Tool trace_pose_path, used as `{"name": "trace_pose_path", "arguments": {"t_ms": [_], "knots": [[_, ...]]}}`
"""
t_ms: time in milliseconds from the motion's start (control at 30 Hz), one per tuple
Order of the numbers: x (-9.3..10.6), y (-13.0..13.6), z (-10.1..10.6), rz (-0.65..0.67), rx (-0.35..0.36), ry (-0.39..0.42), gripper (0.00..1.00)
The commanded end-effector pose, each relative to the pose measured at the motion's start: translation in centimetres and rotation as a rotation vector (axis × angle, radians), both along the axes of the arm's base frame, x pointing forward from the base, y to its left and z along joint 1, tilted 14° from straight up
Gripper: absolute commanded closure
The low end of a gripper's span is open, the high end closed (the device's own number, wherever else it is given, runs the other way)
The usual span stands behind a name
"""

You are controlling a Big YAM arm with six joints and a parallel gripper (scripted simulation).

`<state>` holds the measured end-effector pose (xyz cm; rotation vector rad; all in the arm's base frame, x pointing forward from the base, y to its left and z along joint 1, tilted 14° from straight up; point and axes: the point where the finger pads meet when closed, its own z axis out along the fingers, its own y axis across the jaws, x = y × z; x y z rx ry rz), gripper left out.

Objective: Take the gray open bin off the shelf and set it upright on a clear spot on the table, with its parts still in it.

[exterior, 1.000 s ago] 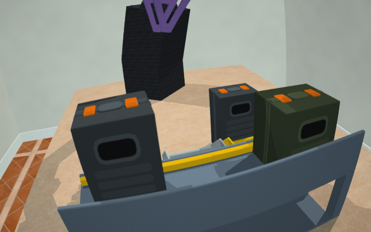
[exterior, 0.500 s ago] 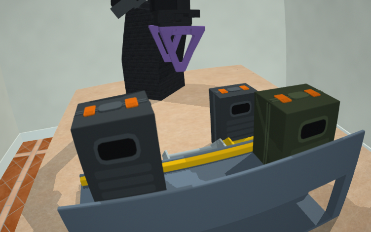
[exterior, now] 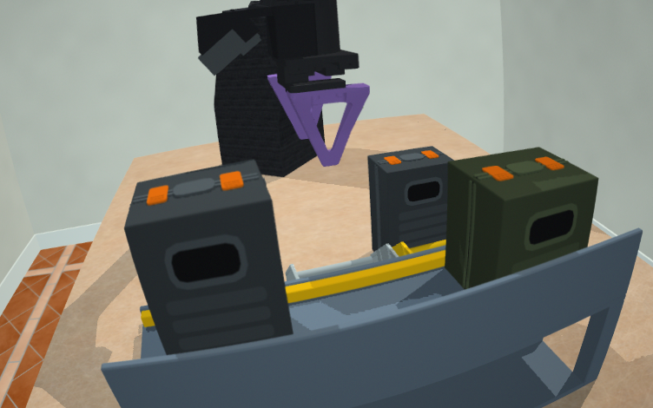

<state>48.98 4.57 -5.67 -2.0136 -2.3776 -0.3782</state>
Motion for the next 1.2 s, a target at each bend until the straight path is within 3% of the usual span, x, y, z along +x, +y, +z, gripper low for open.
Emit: {"name": "trace_pose_path", "arguments": {"t_ms": [0, 100, 200, 633, 667, 1167], "knots": [[1.9, 0.9, 0.0, 0.020, 0.008, -0.030, 0.00], [0.9, 0.9, -0.9, 0.021, 0.012, -0.004, 0.00], [1.8, 1.1, -0.6, 0.026, 0.016, -0.021, 0.00], [1.5, 1.0, -1.0, 0.025, 0.019, -0.009, 0.00], [1.5, 1.0, -1.0, 0.025, 0.019, -0.010, 1.00], [1.5, 1.0, -1.0, 0.025, 0.019, -0.010, 1.00]]}}
